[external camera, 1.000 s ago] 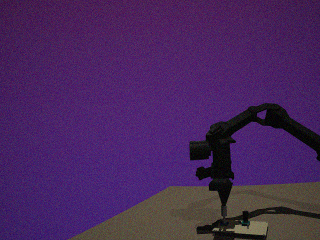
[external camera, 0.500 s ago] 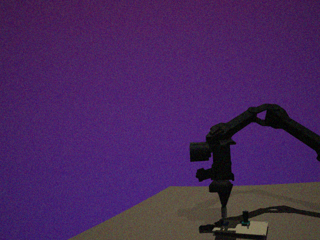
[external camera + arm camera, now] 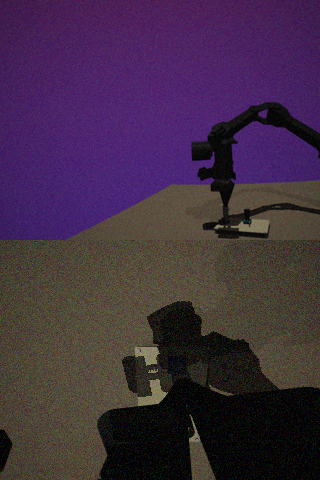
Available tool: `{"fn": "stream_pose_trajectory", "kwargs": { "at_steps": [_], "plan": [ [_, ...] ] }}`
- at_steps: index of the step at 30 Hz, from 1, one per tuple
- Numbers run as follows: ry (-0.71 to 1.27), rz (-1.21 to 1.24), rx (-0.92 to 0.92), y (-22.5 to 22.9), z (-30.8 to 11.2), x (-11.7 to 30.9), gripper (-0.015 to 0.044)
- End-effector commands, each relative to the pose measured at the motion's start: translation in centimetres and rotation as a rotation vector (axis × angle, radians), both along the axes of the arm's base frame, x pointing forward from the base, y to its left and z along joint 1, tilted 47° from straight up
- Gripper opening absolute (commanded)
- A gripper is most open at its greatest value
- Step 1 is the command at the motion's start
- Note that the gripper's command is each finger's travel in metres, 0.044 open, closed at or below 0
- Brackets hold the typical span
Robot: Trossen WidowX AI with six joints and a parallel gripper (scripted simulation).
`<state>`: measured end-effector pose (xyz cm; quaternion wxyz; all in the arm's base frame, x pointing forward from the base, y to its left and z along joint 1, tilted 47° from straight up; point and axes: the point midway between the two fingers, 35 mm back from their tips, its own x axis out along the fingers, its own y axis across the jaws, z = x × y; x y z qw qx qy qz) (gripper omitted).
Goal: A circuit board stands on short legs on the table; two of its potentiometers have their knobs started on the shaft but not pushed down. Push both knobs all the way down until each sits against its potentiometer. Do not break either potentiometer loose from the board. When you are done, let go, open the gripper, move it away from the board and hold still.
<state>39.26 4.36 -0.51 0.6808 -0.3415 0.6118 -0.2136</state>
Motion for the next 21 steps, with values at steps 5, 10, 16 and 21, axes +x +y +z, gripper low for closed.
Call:
{"fn": "stream_pose_trajectory", "kwargs": {
  "at_steps": [5,10,16,21],
  "plan": [
    [-0.005,-0.014,-0.002,-0.91,-0.64,0.33,0.0000],
    [-0.005,-0.014,-0.002,-0.93,-0.66,0.34,0.0000],
    [-0.005,-0.014,-0.002,-0.95,-0.68,0.34,0.0000],
    [-0.005,-0.014,-0.002,-1.09,-0.81,0.37,0.0000]
  ]
}}
